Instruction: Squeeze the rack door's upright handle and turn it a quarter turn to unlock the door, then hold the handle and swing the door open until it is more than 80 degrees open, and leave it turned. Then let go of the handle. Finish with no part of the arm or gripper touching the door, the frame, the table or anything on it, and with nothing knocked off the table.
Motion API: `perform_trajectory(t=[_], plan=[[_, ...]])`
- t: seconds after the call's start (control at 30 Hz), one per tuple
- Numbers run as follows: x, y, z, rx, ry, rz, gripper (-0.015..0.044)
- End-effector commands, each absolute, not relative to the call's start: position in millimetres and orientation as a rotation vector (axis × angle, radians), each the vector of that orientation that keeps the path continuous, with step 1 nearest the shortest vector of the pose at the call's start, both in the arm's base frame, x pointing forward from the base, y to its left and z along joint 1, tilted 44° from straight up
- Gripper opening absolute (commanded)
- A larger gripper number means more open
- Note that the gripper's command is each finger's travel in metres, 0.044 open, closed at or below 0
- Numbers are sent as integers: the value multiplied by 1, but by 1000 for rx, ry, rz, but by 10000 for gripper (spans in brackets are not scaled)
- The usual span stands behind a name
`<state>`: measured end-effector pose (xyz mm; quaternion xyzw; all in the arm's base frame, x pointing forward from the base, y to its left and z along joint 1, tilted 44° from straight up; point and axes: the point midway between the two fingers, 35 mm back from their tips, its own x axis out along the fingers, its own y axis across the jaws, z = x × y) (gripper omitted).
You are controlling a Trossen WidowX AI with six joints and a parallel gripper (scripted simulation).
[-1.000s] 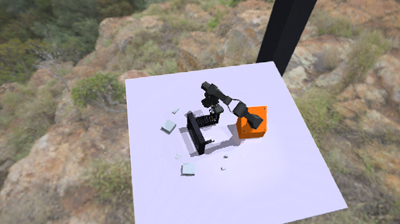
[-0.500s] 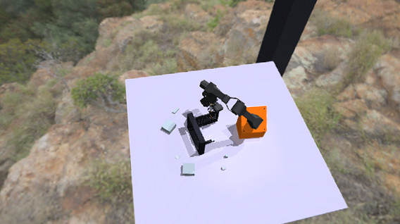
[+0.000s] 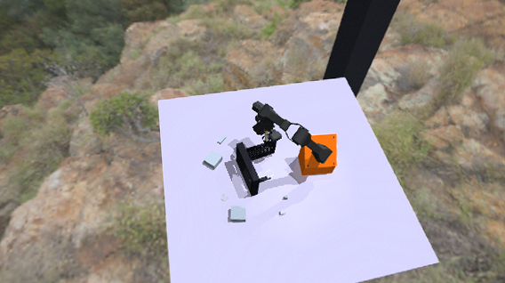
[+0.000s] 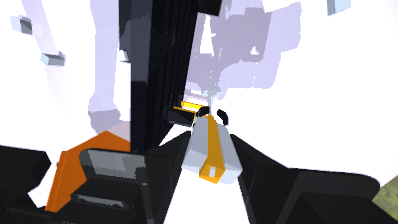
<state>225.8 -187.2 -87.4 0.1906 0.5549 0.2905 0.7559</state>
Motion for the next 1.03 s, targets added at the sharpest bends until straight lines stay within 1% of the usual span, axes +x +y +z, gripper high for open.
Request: perform_trajectory(t=[0.0,1.0], plan=[[226,-187,-88,410,1207,639,292],[216,-221,-52,409,1210,636,292]])
